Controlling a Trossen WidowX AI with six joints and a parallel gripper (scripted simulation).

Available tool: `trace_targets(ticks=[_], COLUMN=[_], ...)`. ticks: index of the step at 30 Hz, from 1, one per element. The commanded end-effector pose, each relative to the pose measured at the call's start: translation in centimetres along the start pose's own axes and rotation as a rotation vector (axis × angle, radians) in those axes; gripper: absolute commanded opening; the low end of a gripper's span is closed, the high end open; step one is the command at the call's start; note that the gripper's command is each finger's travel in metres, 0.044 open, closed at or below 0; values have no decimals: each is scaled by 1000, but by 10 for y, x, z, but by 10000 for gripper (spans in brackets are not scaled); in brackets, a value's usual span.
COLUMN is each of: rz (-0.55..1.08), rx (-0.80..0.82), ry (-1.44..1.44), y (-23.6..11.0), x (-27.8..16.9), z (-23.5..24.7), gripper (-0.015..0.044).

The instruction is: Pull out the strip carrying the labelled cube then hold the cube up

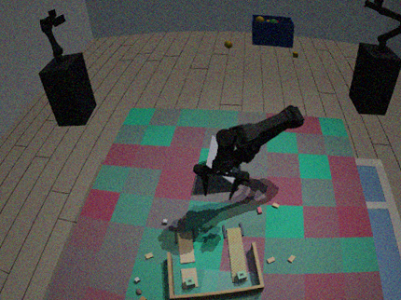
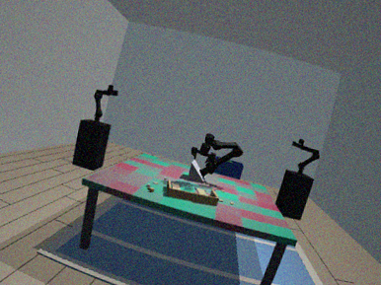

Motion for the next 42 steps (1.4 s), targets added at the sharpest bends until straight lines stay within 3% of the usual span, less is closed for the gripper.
trace_targets(ticks=[1,6,9,21,25,42], rz=[19,19,95,774,962,970], rx=[24,24,10,-31,-14,-14], ry=[3,3,-12,-213,-277,-280], y=[5,5,18,117,139,151], x=[-11,-11,-6,0,-8,-18], z=[-10,-10,-6,43,60,62], gripper=[400,400,321,6,0,0])
Point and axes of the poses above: the point midway between the two fingers, 35 mm back from their tips, its own y axis out along the fingers, its own z axis across the jaws, x = y × z, the point moved 10 cm from there along -y, back along the fingers, and after that the axes turned 11 degrees about y, right-handed, at the moved point
